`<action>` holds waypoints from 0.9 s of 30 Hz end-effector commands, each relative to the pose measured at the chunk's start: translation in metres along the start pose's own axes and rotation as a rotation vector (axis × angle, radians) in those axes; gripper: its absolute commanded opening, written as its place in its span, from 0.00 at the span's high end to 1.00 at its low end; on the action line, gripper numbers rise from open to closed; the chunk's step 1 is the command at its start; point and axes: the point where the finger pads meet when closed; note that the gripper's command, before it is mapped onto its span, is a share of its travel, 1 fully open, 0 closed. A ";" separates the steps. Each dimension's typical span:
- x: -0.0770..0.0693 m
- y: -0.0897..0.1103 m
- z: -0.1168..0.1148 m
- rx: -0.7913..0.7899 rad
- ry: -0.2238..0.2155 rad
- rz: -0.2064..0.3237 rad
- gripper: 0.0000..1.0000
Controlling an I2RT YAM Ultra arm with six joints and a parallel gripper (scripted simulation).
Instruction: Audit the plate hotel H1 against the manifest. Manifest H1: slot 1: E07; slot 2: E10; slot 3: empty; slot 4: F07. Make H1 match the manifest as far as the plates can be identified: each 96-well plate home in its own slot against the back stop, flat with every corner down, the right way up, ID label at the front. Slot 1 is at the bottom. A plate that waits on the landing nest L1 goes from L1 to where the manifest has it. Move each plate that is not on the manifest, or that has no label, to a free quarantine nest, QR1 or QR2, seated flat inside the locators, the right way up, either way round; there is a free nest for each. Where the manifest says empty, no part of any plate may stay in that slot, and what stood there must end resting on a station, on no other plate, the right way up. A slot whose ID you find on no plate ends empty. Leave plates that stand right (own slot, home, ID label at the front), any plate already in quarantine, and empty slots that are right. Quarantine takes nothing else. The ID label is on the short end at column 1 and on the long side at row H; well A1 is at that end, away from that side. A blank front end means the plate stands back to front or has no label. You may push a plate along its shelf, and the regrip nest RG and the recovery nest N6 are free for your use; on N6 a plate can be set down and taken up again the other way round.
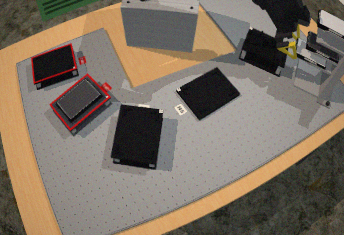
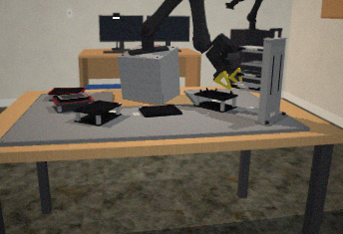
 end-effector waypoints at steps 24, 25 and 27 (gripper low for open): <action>-0.022 -0.007 0.002 0.003 0.000 -0.026 0.00; -0.024 -0.006 0.002 0.003 0.001 -0.026 0.00; -0.026 -0.003 0.002 0.003 0.001 -0.026 0.00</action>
Point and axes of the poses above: the point where the finger pads meet when closed, its own x axis out along the fingers, its own z axis across the jaws, y = z × x, and after that the axes turned 12 degrees about -x, right-handed
